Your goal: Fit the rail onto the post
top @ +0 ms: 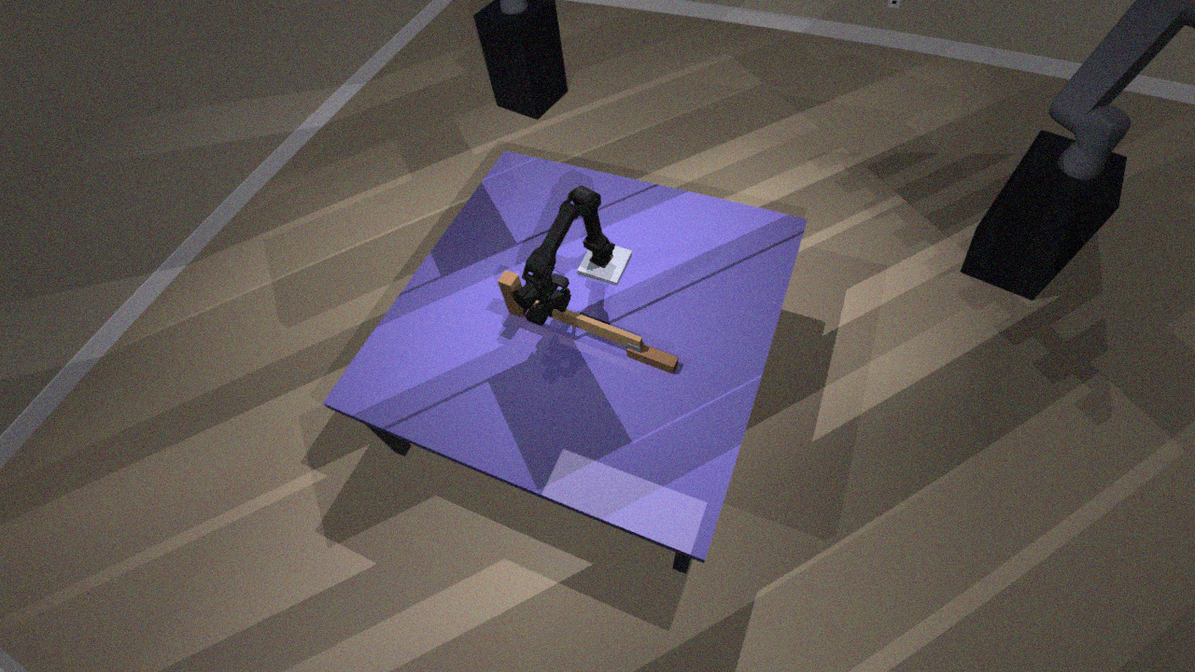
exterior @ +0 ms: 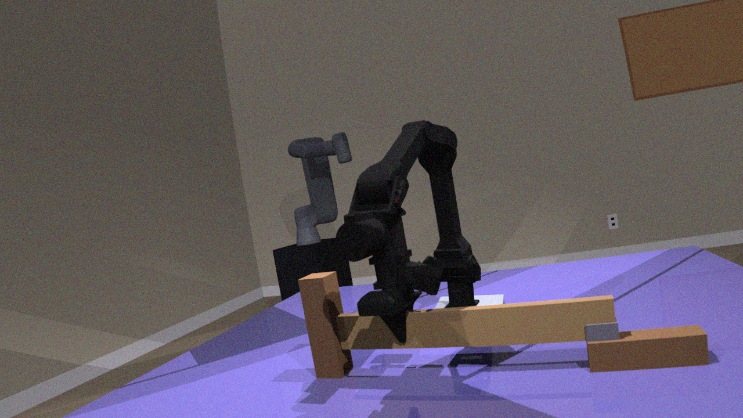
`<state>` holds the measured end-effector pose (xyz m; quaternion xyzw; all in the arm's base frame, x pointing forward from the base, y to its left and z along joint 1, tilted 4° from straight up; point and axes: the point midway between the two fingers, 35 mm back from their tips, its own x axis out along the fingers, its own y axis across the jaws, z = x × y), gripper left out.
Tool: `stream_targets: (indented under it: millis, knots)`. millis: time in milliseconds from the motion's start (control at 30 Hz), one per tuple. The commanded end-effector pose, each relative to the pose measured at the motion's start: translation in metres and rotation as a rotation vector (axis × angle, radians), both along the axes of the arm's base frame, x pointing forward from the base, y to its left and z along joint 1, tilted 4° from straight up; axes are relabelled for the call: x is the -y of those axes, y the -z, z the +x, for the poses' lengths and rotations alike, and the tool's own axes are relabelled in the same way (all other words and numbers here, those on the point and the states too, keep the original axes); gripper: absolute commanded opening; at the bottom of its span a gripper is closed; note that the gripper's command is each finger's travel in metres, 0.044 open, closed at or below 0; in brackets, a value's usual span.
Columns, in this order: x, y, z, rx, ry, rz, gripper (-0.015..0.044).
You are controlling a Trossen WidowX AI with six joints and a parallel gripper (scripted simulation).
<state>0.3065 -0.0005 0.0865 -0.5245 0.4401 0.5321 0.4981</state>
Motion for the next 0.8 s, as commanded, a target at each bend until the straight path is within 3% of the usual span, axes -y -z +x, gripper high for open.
stream_targets:
  millis: [0,233,767]
  knots:
    - [0.0018,-0.0024,0.0026,0.010,-0.002,-0.001,0.0000]
    - [0.0040,-0.0024,0.0029,0.010,-0.002,-0.001,0.0000]
    - [0.0022,0.0002,0.0003,0.000,0.000,0.000,0.0420]
